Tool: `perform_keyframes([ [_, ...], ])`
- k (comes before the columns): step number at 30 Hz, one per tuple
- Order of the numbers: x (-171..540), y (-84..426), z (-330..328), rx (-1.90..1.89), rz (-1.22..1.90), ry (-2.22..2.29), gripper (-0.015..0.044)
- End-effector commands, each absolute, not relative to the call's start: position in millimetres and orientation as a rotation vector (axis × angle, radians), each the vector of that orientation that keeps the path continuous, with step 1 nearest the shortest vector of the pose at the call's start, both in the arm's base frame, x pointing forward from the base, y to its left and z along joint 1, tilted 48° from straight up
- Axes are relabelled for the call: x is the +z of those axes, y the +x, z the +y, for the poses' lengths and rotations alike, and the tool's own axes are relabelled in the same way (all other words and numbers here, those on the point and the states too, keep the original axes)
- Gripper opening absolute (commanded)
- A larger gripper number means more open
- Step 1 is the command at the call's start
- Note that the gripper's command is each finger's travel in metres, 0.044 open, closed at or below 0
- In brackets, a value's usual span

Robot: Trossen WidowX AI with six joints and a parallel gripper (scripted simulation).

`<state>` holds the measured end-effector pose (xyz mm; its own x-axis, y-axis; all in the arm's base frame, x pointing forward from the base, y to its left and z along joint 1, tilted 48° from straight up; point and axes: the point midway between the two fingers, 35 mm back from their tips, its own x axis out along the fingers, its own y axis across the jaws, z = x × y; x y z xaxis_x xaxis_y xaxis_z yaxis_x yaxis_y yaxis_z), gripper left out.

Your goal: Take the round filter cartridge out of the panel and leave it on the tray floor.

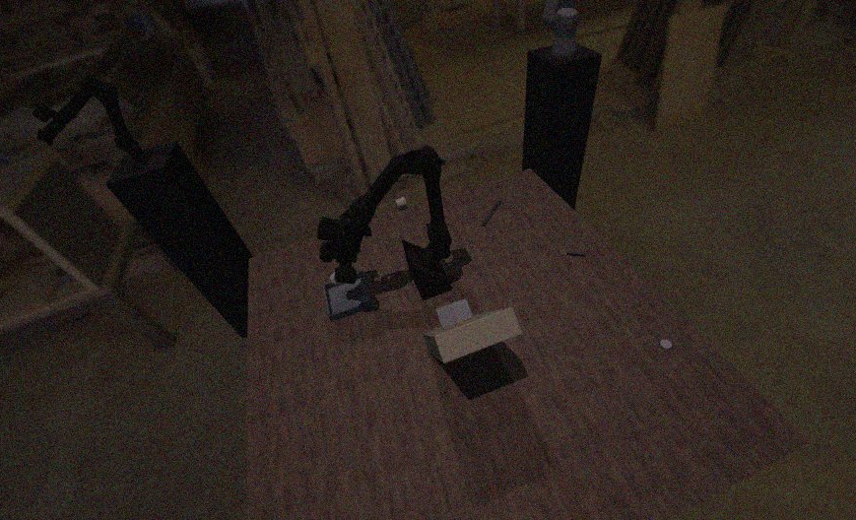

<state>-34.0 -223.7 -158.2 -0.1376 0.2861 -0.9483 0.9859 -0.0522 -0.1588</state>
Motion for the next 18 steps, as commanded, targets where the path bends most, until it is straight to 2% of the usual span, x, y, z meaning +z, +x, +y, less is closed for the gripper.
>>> perform_keyframes([
  [1,-161.0,-38.2,-221.7,-1.260,1.496,1.398,0.0000],
  [18,-212.0,-43.4,-167.7,-1.260,1.497,1.399,0.0000],
])
